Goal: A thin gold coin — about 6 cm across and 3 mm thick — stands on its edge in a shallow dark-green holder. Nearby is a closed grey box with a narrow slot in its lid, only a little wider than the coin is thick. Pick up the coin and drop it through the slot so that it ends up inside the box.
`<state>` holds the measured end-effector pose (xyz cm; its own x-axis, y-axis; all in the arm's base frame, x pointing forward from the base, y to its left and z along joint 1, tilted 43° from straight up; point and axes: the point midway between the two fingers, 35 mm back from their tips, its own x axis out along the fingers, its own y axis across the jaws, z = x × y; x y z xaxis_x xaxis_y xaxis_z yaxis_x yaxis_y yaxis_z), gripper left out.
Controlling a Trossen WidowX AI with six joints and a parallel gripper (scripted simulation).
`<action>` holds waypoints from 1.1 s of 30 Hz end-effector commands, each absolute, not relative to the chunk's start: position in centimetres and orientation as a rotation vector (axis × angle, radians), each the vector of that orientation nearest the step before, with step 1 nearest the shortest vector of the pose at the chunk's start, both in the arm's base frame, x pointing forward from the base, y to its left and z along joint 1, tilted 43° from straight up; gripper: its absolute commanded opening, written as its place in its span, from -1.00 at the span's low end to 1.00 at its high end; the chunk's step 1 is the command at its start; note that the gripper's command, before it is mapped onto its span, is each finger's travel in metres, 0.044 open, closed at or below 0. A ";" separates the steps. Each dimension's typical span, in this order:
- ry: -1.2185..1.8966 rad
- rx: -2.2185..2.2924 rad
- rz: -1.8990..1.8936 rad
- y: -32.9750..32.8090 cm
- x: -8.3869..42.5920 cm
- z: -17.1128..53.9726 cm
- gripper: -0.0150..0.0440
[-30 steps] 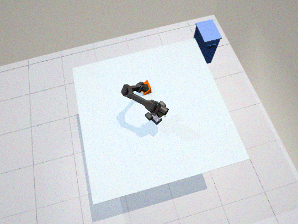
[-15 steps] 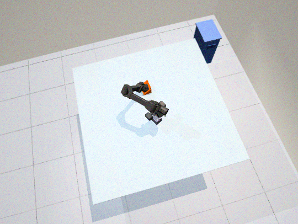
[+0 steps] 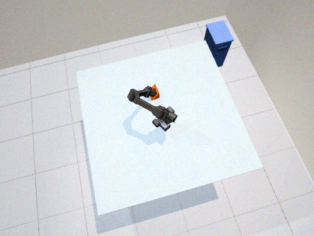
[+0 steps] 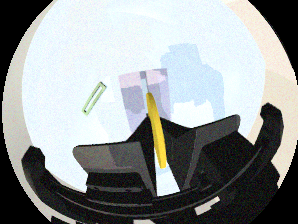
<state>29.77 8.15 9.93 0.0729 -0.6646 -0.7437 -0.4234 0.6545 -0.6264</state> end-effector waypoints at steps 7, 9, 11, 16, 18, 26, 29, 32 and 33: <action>1.556 -0.935 -0.226 7.8 29.8 9.6 -0.49; 1.556 -0.936 -0.225 7.7 29.8 9.5 -0.49; 1.556 -0.937 -0.224 7.6 29.8 9.4 -0.49; 1.556 -0.937 -0.225 7.4 29.8 9.2 -0.49; 1.556 -0.937 -0.225 7.3 29.8 9.1 -0.49; 1.556 -0.937 -0.225 7.0 29.8 8.7 -0.49; 1.556 -0.937 -0.225 6.9 29.9 8.6 -0.49; 1.556 -0.937 -0.225 6.8 29.9 8.5 -0.49; 1.556 -0.930 -0.226 7.0 29.9 8.6 -0.40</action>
<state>29.91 6.93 8.62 0.0709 -0.6632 -0.7451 -0.4245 0.6559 -0.6242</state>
